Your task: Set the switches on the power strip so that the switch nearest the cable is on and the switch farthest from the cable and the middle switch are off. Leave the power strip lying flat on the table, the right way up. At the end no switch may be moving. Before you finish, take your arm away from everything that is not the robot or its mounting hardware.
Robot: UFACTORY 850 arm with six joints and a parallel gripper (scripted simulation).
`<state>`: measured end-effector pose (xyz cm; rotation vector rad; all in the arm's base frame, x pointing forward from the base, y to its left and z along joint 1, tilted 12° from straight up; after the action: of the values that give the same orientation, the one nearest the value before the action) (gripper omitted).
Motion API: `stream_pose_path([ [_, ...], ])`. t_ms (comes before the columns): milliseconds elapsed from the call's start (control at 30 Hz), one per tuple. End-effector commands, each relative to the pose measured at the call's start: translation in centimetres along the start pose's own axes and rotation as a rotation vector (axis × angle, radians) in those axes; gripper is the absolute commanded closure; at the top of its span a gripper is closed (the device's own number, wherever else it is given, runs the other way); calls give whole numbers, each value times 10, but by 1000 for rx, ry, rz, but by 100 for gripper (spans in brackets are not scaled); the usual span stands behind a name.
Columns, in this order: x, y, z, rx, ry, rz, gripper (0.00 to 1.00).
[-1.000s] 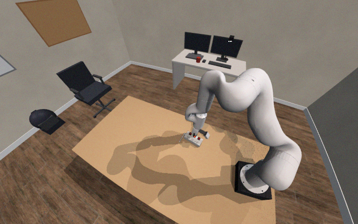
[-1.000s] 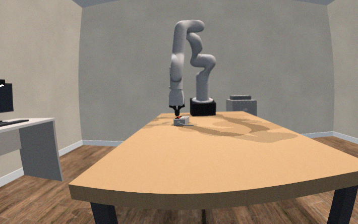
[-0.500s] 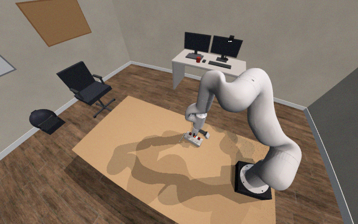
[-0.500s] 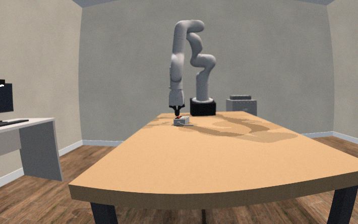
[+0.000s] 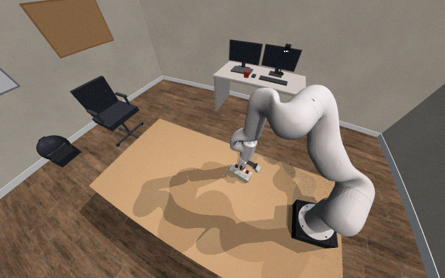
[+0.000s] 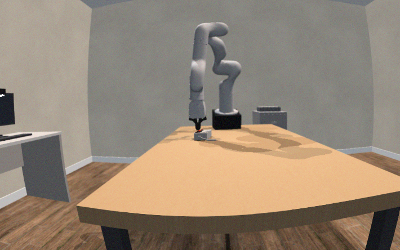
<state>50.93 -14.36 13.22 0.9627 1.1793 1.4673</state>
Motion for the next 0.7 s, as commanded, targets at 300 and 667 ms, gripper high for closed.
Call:
stream_pose_path([
  [300, 0, -4, 1, -2, 0, -1, 100],
  [667, 0, -6, 1, -2, 0, -1, 100],
])
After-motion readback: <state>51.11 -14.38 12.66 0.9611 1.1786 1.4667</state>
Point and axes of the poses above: the point where the finger pads meet when closed, its own y axis back along the fingers, its own x axis across the jaws, z = x × y, the point moved 9 cm from there along y, back along the fingers, and after that the axes turned 14 degrees about y, right-handed, at the moved point
